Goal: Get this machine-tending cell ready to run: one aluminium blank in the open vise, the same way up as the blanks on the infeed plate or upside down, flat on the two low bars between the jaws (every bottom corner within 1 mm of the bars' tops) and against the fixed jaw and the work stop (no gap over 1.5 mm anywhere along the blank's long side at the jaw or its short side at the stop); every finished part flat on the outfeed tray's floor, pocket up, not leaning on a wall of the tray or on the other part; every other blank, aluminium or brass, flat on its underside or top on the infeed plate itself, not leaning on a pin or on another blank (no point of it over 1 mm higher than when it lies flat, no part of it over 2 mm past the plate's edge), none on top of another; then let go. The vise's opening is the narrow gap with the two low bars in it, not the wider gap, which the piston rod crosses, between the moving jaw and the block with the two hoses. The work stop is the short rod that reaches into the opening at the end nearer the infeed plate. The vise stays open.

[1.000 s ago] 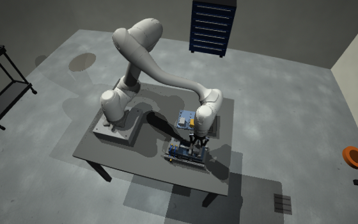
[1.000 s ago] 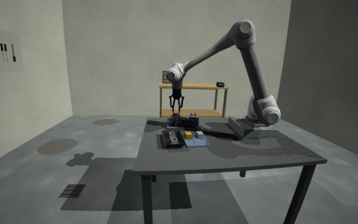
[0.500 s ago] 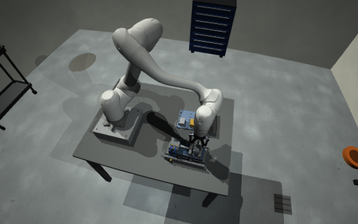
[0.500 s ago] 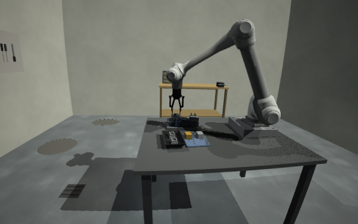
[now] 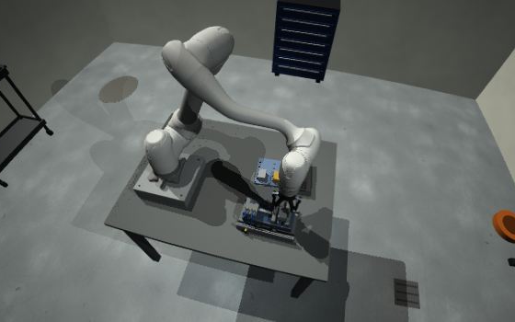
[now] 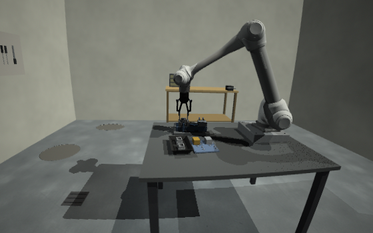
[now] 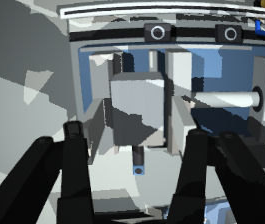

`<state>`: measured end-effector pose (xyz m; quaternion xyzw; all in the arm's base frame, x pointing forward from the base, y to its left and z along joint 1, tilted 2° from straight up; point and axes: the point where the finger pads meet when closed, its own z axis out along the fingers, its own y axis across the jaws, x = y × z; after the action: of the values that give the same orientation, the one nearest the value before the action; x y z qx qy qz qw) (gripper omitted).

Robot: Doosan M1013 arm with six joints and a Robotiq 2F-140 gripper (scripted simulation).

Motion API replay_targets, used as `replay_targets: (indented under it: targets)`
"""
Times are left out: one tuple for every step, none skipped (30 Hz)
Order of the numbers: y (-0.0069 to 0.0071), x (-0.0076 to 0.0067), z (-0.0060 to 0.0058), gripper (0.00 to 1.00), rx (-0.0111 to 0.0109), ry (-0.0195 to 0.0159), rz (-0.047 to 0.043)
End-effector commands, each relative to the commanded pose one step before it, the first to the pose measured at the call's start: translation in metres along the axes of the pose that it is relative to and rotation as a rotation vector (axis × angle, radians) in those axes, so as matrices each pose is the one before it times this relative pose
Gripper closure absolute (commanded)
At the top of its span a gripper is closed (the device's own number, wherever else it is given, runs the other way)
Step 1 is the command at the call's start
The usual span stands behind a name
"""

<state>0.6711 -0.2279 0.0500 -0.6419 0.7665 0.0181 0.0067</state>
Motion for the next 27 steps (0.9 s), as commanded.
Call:
replay_targets:
  targets:
    - [-0.00028,-0.00007,0.00199,0.60,-0.00151,0.00244,-0.00014]
    - [0.00000,0.00000,0.00000,0.60,0.00000,0.00000,0.00000]
    - [0.00000,0.00000,0.00000,0.60,0.00000,0.00000,0.00000]
    - [0.00000,0.00000,0.00000,0.60,0.00000,0.00000,0.00000]
    - [0.00000,0.00000,0.00000,0.60,0.00000,0.00000,0.00000]
    - [0.00000,0.00000,0.00000,0.60,0.00000,0.00000,0.00000]
    - [0.00000,0.00000,-0.00001,0.60,0.00000,0.00000,0.00000]
    - [0.00000,0.00000,-0.00005,0.60,0.00000,0.00000,0.00000]
    - [0.00000,0.00000,-0.00014,0.60,0.00000,0.00000,0.00000]
    - [0.00000,0.00000,-0.00025,0.60,0.00000,0.00000,0.00000]
    - [0.00000,0.00000,-0.00040,0.60,0.00000,0.00000,0.00000]
    - [0.00000,0.00000,-0.00057,0.60,0.00000,0.00000,0.00000]
    - [0.00000,0.00000,0.00000,0.60,0.00000,0.00000,0.00000]
    - [0.00000,0.00000,0.00000,0.60,0.00000,0.00000,0.00000]
    - [0.00000,0.00000,-0.00075,0.60,0.00000,0.00000,0.00000]
    - [0.00000,0.00000,-0.00095,0.60,0.00000,0.00000,0.00000]
    - [0.00001,0.00000,-0.00116,0.60,0.00000,0.00000,0.00000]
    - [0.00000,0.00000,-0.00138,0.60,0.00000,0.00000,0.00000]
    - [0.00000,0.00000,-0.00161,0.60,0.00000,0.00000,0.00000]
    - [0.00000,0.00000,-0.00182,0.60,0.00000,0.00000,0.00000]
    - [0.00000,0.00000,-0.00203,0.60,0.00000,0.00000,0.00000]
    - [0.00000,0.00000,-0.00224,0.60,0.00000,0.00000,0.00000]
    - [0.00000,0.00000,-0.00244,0.60,0.00000,0.00000,0.00000]
    - [0.00000,0.00000,-0.00262,0.60,0.00000,0.00000,0.00000]
    - [0.00000,0.00000,-0.00279,0.60,0.00000,0.00000,0.00000]
    - [0.00000,0.00000,-0.00294,0.60,0.00000,0.00000,0.00000]
    - [0.00000,0.00000,-0.00309,0.60,0.00000,0.00000,0.00000]
